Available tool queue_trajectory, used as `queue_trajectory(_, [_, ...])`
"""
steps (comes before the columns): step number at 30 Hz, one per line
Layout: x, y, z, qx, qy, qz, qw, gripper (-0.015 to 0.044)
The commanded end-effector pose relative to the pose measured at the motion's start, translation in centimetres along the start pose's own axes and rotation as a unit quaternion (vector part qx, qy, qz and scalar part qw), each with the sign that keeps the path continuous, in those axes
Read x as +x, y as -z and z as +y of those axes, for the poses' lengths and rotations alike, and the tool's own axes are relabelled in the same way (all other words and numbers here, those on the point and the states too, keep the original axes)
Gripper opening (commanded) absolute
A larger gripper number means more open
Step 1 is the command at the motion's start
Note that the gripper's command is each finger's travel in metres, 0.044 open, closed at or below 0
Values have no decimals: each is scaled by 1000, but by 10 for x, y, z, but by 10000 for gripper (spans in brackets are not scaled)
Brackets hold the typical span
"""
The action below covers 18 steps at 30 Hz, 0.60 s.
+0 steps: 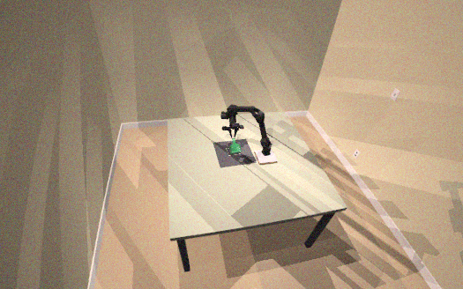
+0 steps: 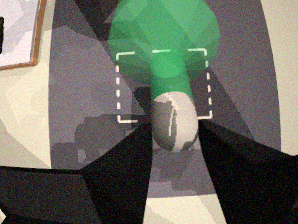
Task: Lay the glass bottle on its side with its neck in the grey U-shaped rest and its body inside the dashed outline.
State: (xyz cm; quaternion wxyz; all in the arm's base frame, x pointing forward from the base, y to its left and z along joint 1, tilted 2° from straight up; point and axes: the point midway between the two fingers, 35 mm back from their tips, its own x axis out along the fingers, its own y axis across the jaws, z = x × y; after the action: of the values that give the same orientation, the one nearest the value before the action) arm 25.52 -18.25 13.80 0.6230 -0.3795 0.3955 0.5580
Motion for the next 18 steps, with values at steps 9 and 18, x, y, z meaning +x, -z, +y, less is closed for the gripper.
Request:
queue_trajectory(9, [6, 19, 1, 1, 1, -1, 1000, 104])
queue_trajectory(18, [10, 29, 1, 4, 3, -2, 1000, 104])
